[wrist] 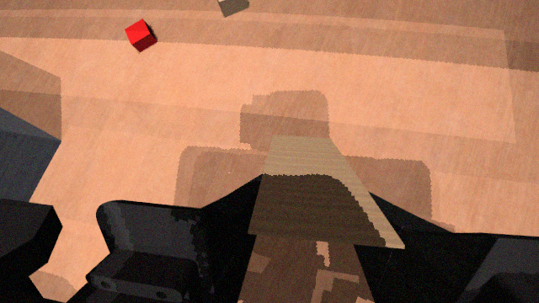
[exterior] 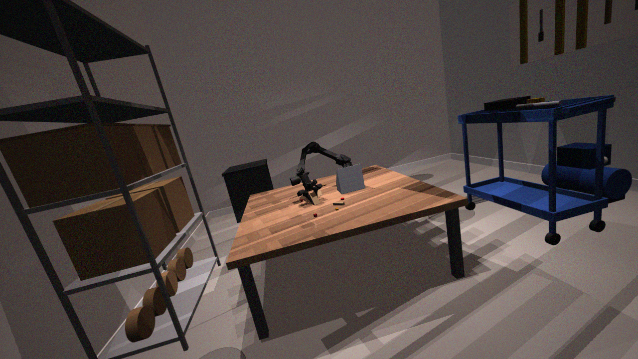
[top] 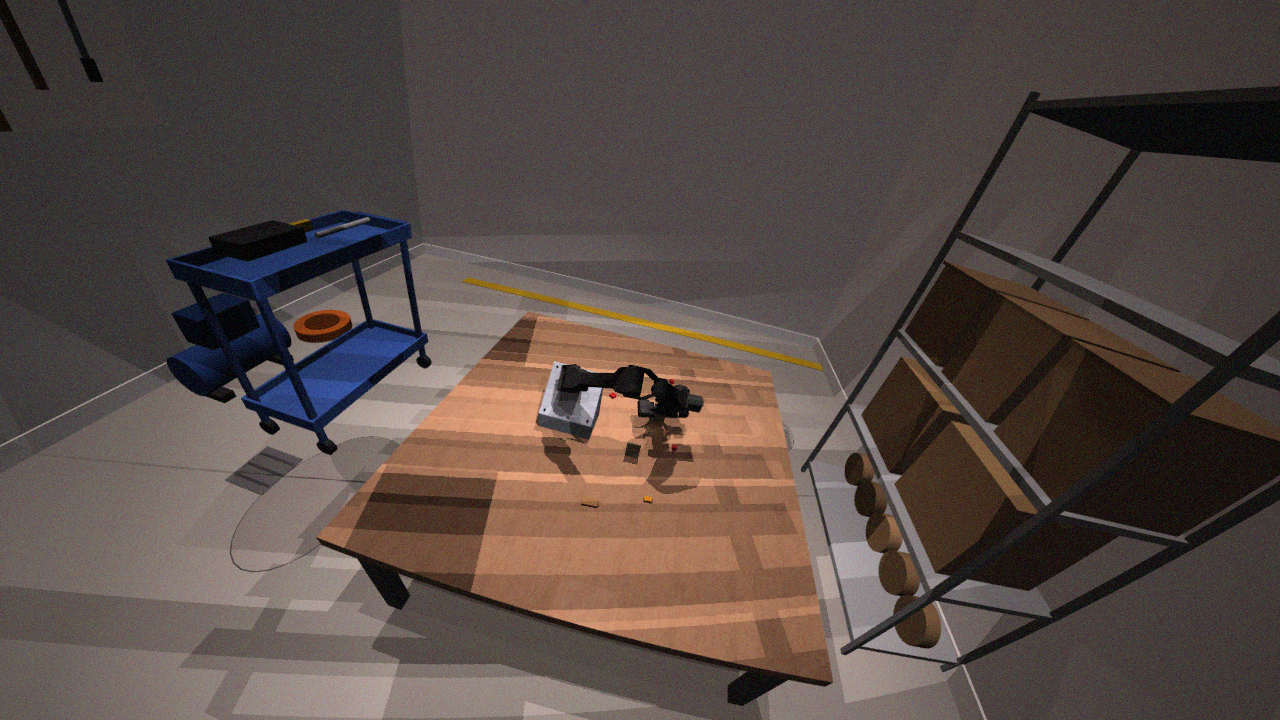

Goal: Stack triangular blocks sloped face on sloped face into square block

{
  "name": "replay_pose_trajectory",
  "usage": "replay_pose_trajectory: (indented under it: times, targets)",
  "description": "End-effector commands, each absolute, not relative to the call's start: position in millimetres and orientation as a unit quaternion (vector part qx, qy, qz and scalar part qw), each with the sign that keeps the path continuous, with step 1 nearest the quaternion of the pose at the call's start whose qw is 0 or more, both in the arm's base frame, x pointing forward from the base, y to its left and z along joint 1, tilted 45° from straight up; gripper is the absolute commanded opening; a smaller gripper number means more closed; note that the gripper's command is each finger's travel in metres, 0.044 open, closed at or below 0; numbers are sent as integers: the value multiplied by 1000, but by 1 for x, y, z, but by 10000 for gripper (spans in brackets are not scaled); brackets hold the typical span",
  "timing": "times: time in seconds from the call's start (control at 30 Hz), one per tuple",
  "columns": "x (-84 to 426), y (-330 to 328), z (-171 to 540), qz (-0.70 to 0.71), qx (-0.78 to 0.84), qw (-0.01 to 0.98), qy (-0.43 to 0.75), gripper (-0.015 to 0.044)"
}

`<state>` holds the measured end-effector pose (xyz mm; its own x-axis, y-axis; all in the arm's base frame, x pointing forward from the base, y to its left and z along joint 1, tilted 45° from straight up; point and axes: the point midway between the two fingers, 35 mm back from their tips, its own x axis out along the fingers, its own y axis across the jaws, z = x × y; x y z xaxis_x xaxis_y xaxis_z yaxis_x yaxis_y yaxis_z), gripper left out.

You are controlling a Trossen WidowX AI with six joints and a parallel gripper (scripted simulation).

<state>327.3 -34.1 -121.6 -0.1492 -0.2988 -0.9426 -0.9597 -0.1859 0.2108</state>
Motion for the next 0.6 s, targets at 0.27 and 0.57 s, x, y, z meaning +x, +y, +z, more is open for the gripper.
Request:
replay_pose_trajectory:
  times: [0.27,0.57]
  targets:
    - [323,-11,-122,427,-641,235,593,0]
    - [318,6,-128,350,-687,165,615,0]
